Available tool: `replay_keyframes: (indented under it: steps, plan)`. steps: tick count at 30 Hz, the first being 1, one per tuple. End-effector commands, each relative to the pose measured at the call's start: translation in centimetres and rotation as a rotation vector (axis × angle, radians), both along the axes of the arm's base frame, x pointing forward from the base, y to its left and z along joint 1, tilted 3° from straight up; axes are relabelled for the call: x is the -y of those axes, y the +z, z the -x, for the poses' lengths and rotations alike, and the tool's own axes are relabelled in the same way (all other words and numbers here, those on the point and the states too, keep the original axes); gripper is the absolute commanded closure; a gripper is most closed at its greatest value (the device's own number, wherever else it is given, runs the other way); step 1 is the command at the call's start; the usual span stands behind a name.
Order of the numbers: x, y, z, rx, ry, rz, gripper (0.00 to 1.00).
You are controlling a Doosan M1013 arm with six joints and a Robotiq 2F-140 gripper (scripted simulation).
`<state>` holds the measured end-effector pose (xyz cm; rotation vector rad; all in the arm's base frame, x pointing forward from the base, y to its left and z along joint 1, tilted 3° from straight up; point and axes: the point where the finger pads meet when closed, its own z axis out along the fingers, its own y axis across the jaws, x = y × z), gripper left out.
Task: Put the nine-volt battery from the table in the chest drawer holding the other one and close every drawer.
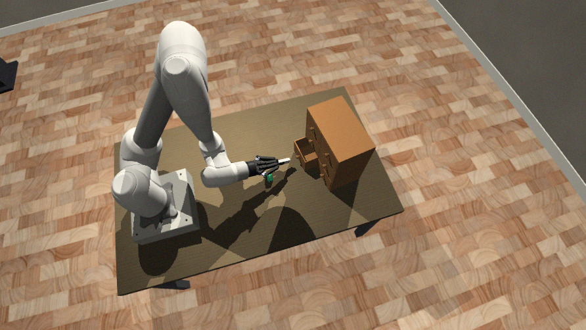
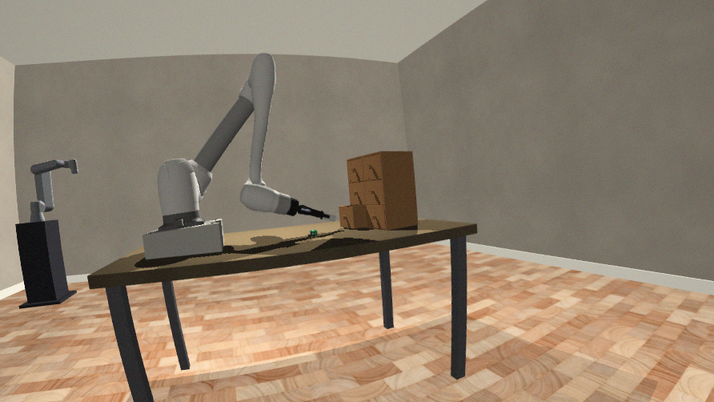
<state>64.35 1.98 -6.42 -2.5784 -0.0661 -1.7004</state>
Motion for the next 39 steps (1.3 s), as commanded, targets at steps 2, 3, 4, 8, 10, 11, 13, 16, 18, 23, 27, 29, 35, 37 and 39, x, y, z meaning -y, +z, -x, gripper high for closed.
replay_keyframes:
  steps: [2,3,4,8,10,11,13,16,18,23,27,29,35,37,39]
  plan:
    - [0.0,0.0,0.0,0.0,0.0,0.0,1.0]
    - [0.0,0.0,0.0,0.0,0.0,0.0,1.0]
    - [0.0,0.0,0.0,0.0,0.0,0.0,1.0]
    - [0.0,0.0,-0.1,0.0,0.0,0.0,1.0]
    - [0.0,0.0,-0.1,0.0,0.0,0.0,1.0]
    - [0.0,0.0,-0.1,0.0,0.0,0.0,1.0]
    - [0.0,0.0,-0.2,0.0,0.0,0.0,1.0]
    - [0.0,0.0,-0.3,0.0,0.0,0.0,1.0]
    - [0.0,0.0,-0.4,0.0,0.0,0.0,1.0]
    - [-0.1,0.0,-0.8,0.0,0.0,0.0,1.0]
    - [-0.1,0.0,-1.0,0.0,0.0,0.0,1.0]
    - [-0.1,-0.1,-1.2,0.0,0.0,0.0,1.0]
    - [-0.1,-0.1,-1.9,0.0,0.0,0.0,1.0]
    - [-0.1,-0.1,-2.2,0.0,0.0,0.0,1.0]
    - [-0.2,-0.1,-2.5,0.0,0.0,0.0,1.0]
